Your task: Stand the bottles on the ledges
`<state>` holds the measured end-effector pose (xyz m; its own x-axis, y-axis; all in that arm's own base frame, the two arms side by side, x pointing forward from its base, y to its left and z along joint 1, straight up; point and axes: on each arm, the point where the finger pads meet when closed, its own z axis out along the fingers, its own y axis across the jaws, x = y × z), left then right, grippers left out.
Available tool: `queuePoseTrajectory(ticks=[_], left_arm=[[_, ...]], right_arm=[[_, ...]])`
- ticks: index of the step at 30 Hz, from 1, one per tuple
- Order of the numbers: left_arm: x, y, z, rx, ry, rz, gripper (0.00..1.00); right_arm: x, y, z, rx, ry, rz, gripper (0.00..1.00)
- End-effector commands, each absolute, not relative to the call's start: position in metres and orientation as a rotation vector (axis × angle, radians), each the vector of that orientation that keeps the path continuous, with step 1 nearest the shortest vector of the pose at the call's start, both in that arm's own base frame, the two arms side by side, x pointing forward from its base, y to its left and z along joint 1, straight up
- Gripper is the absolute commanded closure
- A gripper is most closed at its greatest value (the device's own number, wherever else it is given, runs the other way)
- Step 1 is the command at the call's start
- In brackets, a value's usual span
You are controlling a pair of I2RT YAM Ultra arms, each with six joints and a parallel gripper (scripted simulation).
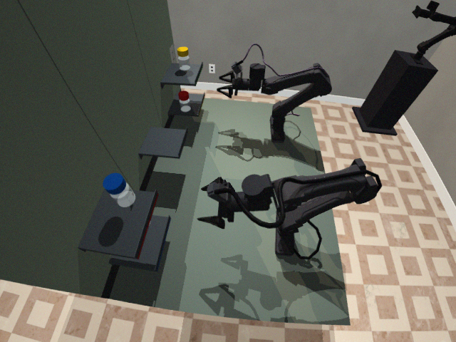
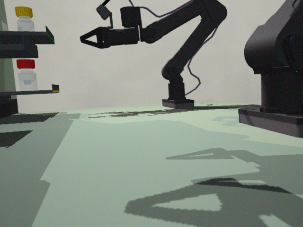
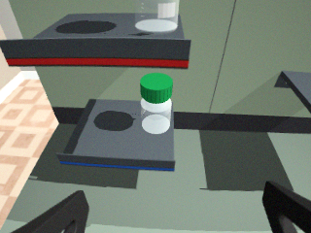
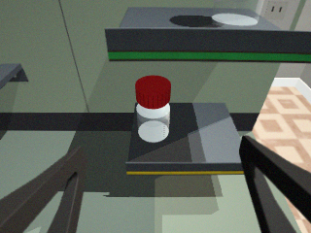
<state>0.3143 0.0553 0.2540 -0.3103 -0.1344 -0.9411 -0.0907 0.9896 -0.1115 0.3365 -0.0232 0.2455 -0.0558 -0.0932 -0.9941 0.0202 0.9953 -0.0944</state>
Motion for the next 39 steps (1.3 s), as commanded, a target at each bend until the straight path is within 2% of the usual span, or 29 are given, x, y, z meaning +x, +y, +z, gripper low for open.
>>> queuePoseTrajectory(ticks=[1,7,31,39], left_arm=[[0.317,0.055,0.259,-0.139,1.804,-0.025,0.0],[0.314,0.053,0.238,-0.148,1.845,-0.036,0.0],[0.315,0.053,0.243,-0.145,1.835,-0.034,0.0],[0.315,0.053,0.243,-0.145,1.835,-0.034,0.0]], right_arm=[[0.339,-0.021,0.24,-0.045,1.602,-0.097,0.0],[0.338,-0.019,0.233,-0.048,1.624,-0.091,0.0],[0.339,-0.014,0.241,-0.079,1.598,-0.072,0.0],[0.339,-0.055,0.249,-0.061,1.583,-0.112,0.0]])
